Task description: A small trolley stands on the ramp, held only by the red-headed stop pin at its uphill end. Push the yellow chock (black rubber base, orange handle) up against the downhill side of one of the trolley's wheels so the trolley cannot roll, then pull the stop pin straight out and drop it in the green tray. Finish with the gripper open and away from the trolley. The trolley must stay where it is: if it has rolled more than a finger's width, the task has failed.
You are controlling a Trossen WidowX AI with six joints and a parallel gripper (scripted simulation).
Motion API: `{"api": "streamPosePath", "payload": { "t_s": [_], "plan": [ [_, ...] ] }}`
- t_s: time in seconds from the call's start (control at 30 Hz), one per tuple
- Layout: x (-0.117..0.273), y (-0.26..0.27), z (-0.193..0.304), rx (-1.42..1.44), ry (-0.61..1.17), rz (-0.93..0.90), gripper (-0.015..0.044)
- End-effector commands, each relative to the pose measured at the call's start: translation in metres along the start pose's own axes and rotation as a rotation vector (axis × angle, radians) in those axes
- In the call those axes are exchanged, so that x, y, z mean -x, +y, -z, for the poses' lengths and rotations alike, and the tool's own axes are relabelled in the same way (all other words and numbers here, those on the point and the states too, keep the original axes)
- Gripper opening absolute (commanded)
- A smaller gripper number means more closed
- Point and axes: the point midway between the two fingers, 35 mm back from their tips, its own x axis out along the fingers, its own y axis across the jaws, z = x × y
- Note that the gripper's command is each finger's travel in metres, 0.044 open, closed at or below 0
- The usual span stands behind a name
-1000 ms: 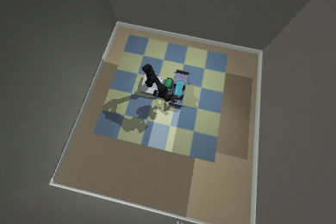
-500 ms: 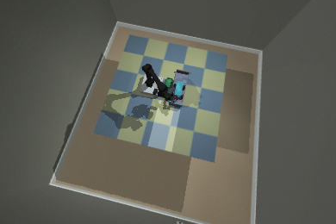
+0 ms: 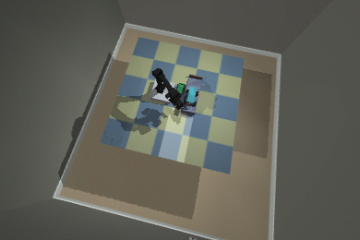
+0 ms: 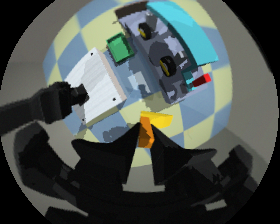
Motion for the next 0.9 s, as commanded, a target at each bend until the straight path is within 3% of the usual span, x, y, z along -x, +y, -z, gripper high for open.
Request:
{"api": "streamPosePath", "payload": {
  "t_s": [0.0, 0.87],
  "plan": [
    [0.0, 0.0004, -0.0004, -0.114, -0.002, -0.003, 0.0],
    [0.0001, 0.0003, -0.0003, -0.94, 0.0, -0.006, 0.0]
  ]
}}
